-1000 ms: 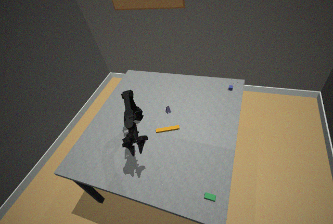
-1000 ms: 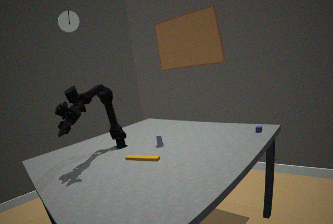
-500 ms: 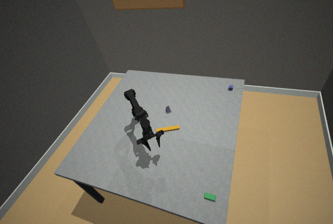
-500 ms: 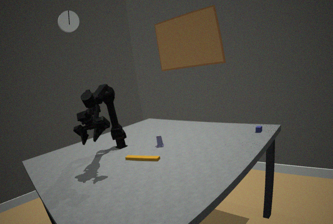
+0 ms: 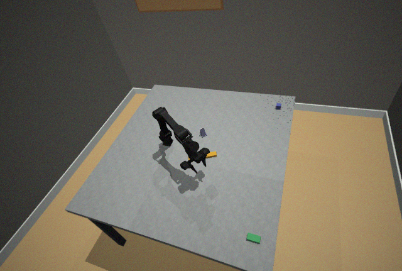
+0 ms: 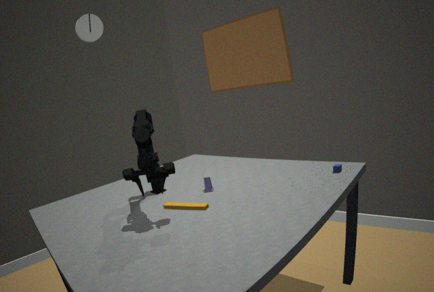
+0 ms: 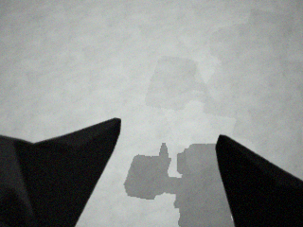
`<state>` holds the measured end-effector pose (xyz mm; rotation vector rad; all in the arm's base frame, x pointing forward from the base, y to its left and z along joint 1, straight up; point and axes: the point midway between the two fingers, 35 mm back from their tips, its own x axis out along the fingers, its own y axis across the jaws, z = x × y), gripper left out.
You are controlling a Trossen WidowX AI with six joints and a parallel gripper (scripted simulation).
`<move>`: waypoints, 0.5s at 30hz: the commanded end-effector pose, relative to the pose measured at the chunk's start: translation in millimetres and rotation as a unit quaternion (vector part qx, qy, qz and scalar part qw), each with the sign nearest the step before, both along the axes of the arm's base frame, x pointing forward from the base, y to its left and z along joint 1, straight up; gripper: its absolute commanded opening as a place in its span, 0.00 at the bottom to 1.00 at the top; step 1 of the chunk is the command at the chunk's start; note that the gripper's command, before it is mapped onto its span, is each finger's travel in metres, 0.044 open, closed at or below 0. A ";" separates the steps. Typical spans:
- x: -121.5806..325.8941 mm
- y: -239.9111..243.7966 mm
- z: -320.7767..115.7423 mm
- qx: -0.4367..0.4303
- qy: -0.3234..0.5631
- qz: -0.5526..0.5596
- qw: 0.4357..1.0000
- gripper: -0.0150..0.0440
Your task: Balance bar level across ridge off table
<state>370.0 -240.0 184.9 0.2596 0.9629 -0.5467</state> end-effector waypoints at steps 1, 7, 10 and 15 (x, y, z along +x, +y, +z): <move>1.2 29.9 -15.0 0.006 0.049 0.069 0.996 0.79; -1.1 73.6 -32.1 0.011 0.116 0.173 0.978 0.79; -4.5 94.9 -39.5 0.014 0.148 0.226 0.963 0.79; -13.3 129.1 -50.1 0.018 0.198 0.313 0.929 0.79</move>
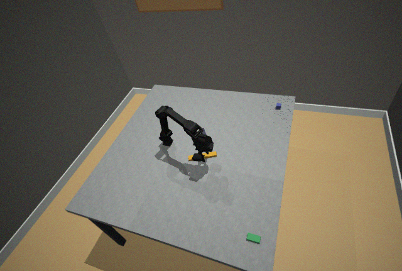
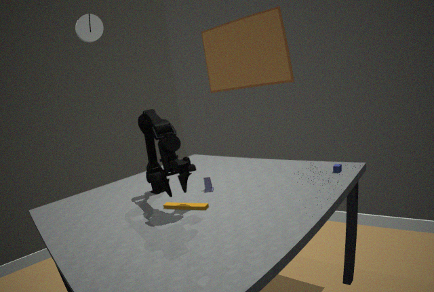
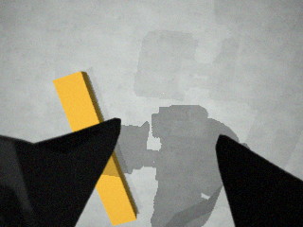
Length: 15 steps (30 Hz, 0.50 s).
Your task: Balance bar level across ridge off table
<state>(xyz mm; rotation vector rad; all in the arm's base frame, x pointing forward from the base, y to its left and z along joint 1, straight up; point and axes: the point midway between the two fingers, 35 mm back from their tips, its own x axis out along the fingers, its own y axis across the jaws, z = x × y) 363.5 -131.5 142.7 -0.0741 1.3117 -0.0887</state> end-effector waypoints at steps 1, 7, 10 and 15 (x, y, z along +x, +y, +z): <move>-9.0 27.3 -9.7 0.007 0.044 0.073 0.996 0.79; -23.3 61.7 -18.2 0.016 0.100 0.172 0.980 0.79; -29.1 73.0 -20.6 0.019 0.119 0.207 0.971 0.79; -29.6 73.8 -20.7 0.019 0.120 0.209 0.970 0.79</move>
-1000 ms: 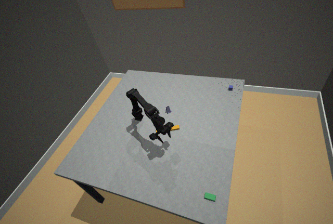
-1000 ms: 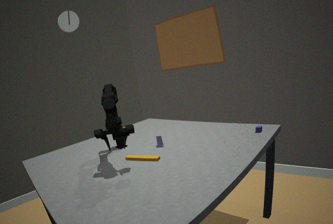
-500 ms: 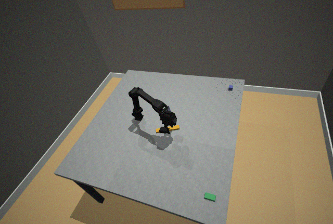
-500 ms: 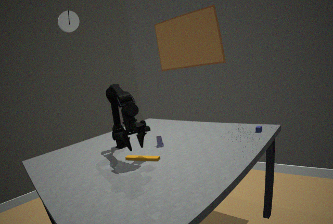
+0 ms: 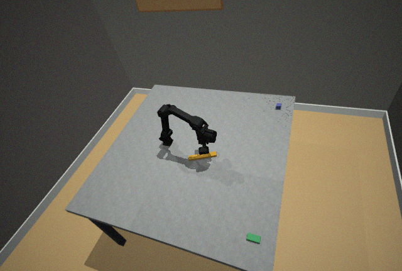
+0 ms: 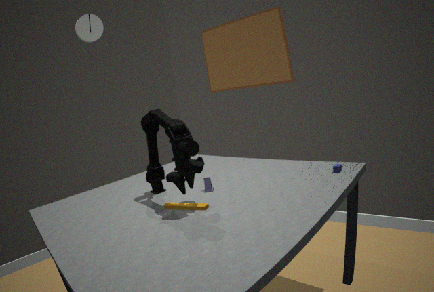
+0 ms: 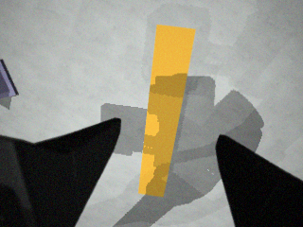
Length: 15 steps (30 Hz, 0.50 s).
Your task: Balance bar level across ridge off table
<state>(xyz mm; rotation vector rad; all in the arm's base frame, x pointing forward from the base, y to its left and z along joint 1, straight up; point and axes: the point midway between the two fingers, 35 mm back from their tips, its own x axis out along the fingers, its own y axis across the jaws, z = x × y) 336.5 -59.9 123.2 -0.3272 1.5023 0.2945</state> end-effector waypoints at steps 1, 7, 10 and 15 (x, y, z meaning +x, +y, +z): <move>-2.4 2.1 -2.4 0.002 0.007 0.009 1.000 0.79; -0.7 1.8 -30.5 0.002 0.007 0.009 1.000 0.79; -1.0 1.9 -45.2 0.002 0.007 0.009 1.000 0.79; -1.0 1.9 -47.1 0.002 0.007 0.009 1.000 0.79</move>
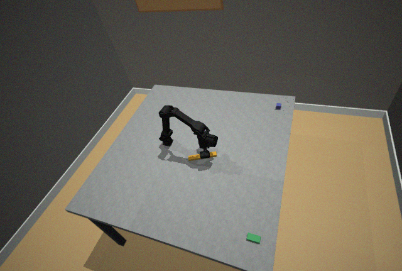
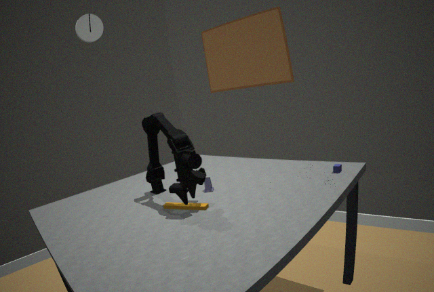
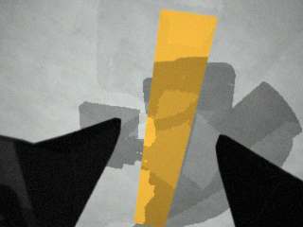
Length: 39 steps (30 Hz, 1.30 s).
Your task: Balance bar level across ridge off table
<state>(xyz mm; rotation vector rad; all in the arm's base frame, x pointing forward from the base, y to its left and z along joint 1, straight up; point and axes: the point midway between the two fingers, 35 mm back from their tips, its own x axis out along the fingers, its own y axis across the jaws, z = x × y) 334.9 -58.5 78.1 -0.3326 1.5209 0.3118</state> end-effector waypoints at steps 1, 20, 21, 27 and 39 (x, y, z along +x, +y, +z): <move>0.6 0.5 -2.8 0.001 -0.004 0.002 1.000 0.79; 1.3 0.3 -27.0 0.001 -0.004 0.002 1.000 0.79; 1.3 0.3 -27.0 0.001 -0.004 0.002 1.000 0.79; 1.3 0.3 -27.0 0.001 -0.004 0.002 1.000 0.79; 1.1 -0.2 -26.7 -0.001 -0.003 0.000 1.000 0.51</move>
